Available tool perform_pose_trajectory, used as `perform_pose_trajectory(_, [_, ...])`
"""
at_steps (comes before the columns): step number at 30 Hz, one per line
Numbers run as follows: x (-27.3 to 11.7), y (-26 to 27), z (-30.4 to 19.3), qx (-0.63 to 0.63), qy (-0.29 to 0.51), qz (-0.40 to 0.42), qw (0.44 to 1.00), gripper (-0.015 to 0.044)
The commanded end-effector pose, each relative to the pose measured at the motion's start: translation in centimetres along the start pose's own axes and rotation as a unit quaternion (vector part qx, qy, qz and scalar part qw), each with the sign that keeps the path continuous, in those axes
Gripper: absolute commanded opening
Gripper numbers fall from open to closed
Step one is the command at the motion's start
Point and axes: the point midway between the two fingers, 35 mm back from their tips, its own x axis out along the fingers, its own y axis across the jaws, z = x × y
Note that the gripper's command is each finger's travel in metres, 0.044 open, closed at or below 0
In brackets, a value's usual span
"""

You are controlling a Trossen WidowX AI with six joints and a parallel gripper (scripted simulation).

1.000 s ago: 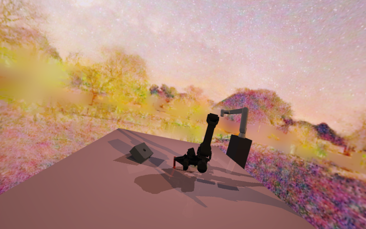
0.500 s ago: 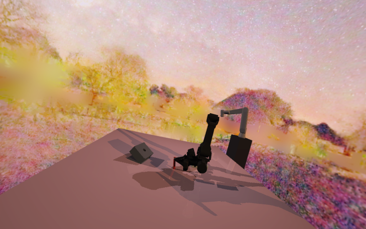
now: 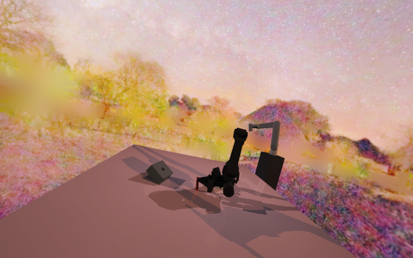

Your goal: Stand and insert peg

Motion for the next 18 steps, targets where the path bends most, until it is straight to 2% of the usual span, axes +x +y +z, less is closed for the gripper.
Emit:
perform_pose_trajectory(1, [-0.1, 0.01, -0.22, 0.0, 0.0, 0.0, 1.0, 0.0051])
perform_pose_trajectory(18, [-0.48, -0.13, -0.37, 0.007, -0.01, 0.002, 1.0, 0.0051])
